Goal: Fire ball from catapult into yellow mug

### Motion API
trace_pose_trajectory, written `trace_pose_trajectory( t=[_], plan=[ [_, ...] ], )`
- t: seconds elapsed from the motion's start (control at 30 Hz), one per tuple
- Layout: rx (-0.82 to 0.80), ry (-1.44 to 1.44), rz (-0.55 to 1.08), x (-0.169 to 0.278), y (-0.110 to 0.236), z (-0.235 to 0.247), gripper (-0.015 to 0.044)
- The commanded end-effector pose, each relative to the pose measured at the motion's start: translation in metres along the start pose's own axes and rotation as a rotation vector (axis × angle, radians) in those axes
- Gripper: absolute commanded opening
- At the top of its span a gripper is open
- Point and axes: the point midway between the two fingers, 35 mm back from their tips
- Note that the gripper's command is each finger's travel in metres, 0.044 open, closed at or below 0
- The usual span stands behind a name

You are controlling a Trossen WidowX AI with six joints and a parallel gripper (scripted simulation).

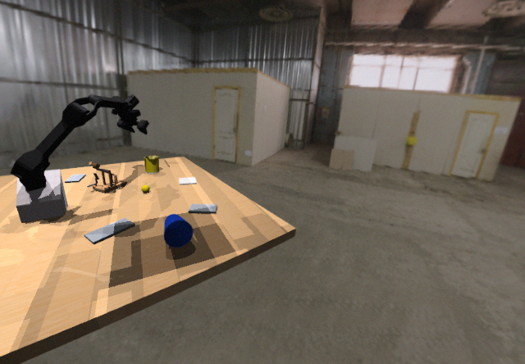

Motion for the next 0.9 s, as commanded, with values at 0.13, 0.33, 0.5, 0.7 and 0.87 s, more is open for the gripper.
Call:
trace_pose_trajectory(
  t=[0.13, 0.33, 0.5, 0.7, 0.87],
  plan=[
    [-0.001, -0.009, -0.007, -0.0019, 0.0011, -0.0006, 0.044],
    [-0.001, -0.009, -0.007, -0.0019, 0.0011, -0.0006, 0.044],
    [0.0, -0.002, -0.002, -0.0007, 0.0004, -0.0002, 0.044],
    [0.0, -0.002, -0.002, -0.0007, 0.0004, -0.0002, 0.044],
    [0.0, -0.002, -0.002, -0.0007, 0.0004, -0.0002, 0.044]
  ],
)
Point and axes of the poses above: the point midway between the two fingers, 35 mm back from their tips, its own y axis back along the fingers, its own z axis across the jaws, x = y × z, and after that the axes turned 12 degrees about y, right-handed
